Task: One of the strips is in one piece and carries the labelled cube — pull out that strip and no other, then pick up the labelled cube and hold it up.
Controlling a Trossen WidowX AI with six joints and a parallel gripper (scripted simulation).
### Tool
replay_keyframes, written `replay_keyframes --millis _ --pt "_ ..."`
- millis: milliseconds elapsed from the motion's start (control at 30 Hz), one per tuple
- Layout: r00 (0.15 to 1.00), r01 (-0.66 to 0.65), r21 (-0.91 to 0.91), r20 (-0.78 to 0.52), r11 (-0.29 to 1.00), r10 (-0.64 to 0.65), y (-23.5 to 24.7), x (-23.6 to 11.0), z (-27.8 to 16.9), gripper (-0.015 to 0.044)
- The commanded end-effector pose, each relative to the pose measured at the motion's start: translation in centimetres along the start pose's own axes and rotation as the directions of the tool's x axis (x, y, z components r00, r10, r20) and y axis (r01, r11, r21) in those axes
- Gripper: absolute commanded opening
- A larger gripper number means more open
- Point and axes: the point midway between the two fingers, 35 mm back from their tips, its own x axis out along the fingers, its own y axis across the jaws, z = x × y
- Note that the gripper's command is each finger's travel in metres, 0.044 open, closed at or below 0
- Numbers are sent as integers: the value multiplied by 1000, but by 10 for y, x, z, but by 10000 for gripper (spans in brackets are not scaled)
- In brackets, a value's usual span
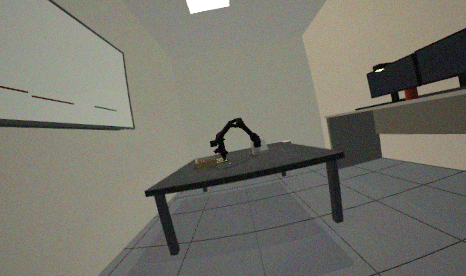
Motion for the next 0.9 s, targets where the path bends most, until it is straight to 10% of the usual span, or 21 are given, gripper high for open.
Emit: replay_keyframes --millis 0,867 --pt "1000 -3 3 1 1000 3 0 1 0 0" --pt "1000 -3 3 2 1000 3 0 3 0 0"
